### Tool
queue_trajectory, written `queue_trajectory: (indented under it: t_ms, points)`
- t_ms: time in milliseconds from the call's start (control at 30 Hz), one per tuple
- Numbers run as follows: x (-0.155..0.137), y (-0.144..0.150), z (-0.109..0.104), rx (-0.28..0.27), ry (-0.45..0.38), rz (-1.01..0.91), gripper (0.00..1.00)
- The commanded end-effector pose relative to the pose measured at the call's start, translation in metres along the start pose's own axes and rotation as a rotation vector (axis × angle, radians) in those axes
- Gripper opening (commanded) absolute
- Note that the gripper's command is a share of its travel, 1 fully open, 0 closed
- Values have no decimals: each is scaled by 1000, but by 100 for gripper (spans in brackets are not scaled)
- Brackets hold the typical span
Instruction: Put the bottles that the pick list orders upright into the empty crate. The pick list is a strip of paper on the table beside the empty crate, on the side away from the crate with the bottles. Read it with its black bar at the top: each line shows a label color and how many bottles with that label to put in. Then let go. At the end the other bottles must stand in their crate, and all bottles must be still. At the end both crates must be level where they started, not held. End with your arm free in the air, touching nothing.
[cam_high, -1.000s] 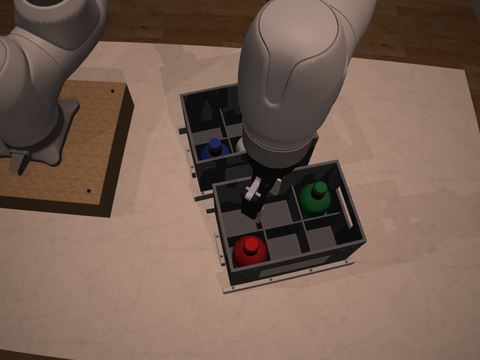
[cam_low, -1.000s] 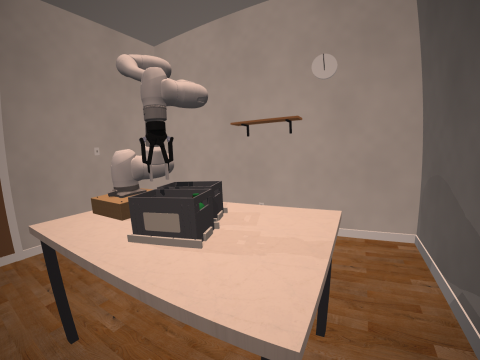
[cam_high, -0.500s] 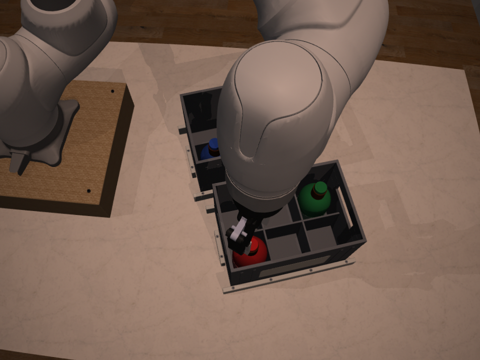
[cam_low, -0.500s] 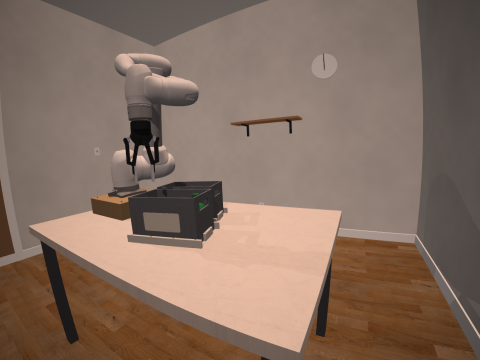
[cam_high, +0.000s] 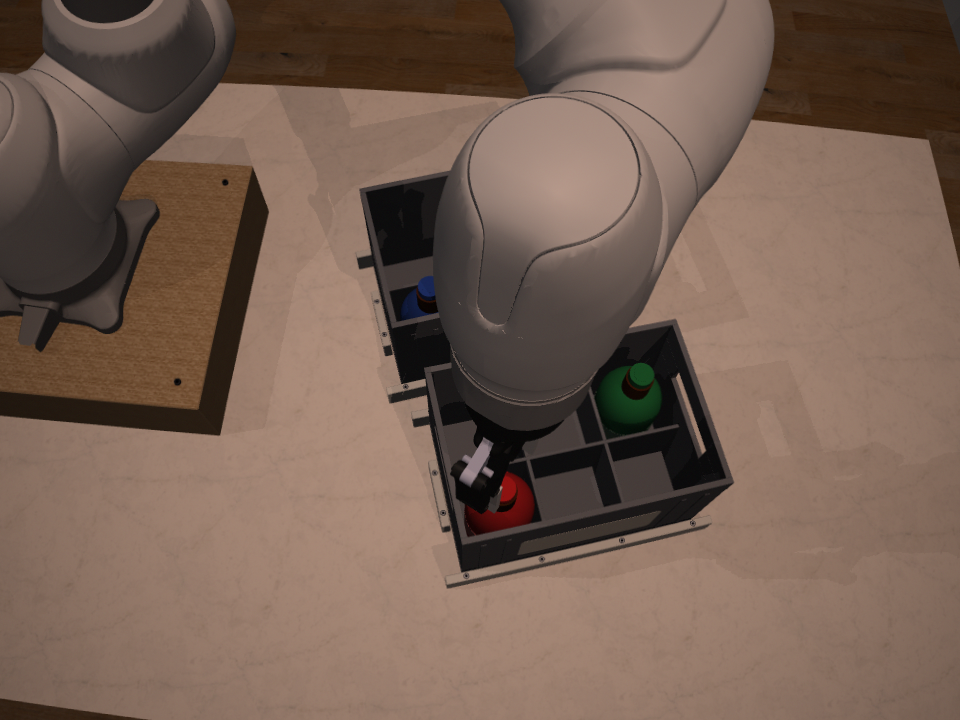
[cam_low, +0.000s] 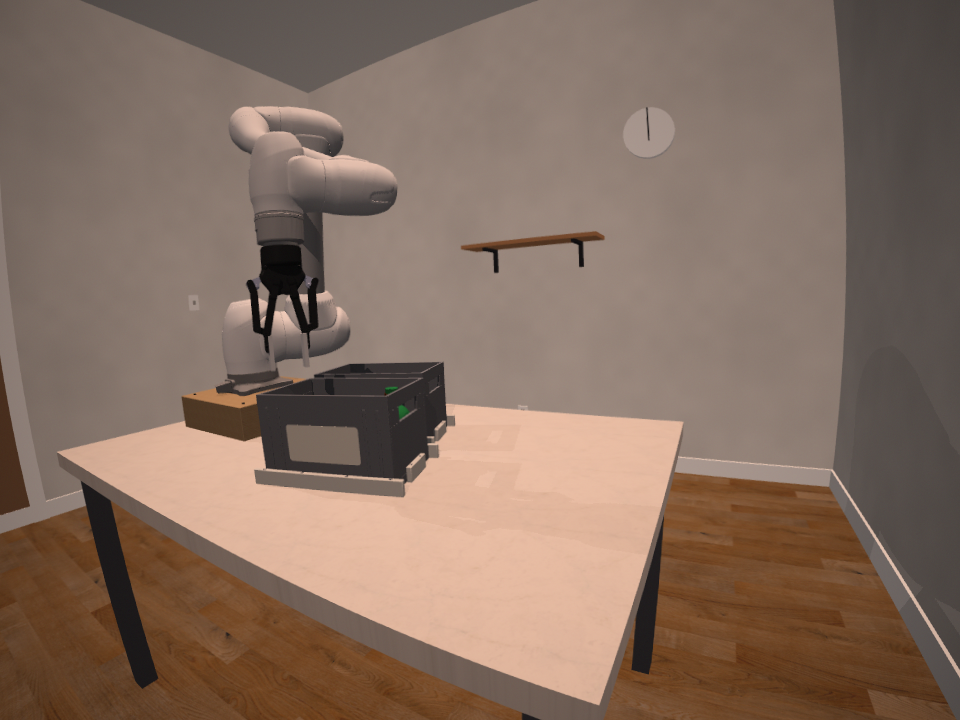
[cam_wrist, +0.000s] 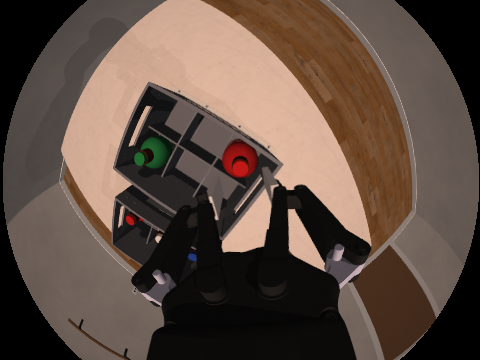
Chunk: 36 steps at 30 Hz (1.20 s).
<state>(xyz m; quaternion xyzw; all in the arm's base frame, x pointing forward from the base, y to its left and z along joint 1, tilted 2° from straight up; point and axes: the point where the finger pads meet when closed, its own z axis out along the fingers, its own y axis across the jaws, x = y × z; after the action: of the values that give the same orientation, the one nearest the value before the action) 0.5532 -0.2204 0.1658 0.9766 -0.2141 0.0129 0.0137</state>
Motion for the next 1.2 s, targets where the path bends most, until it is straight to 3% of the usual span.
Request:
queue_trajectory:
  t_ms: [0,1167]
  points:
    - [0,0,3,0,0,0,38]
    - [0,0,45,0,0,0,38]
